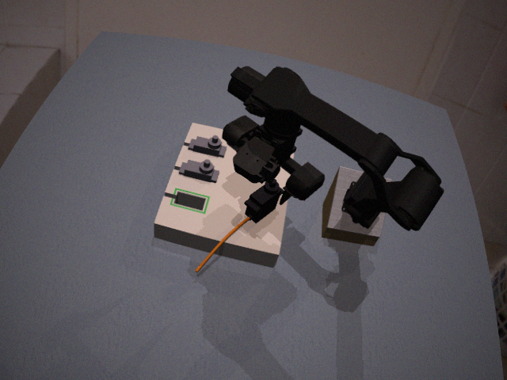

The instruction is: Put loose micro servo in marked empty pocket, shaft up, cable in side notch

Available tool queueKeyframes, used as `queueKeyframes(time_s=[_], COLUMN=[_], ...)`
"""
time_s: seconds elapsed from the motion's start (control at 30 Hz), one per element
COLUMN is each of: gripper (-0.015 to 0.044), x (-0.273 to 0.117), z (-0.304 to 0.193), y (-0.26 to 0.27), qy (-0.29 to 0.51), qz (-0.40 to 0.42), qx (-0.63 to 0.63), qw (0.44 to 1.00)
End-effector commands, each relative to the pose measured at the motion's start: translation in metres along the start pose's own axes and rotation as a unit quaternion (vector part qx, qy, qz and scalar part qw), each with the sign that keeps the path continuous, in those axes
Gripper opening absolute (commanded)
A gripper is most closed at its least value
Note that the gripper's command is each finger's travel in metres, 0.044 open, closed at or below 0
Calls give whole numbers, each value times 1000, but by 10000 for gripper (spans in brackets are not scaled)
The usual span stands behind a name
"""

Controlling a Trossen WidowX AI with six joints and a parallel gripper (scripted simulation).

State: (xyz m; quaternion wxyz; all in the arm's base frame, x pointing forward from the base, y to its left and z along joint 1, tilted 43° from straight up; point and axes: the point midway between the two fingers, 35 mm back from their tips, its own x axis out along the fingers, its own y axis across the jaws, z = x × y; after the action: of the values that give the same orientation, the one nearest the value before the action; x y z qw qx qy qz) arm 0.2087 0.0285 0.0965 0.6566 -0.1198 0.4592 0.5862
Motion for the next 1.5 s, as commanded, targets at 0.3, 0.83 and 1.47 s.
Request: queueKeyframes(time_s=[0.3, 0.83, 1.47], gripper=[440, 256, 0], x=[20, 32, 5], z=[1, 1, 1], y=[2, 2, 5], qy=[-3, -3, -3], qz=[4, 4, 4], qx=[3, 3, 3], qw=[1000, 1000, 1000])
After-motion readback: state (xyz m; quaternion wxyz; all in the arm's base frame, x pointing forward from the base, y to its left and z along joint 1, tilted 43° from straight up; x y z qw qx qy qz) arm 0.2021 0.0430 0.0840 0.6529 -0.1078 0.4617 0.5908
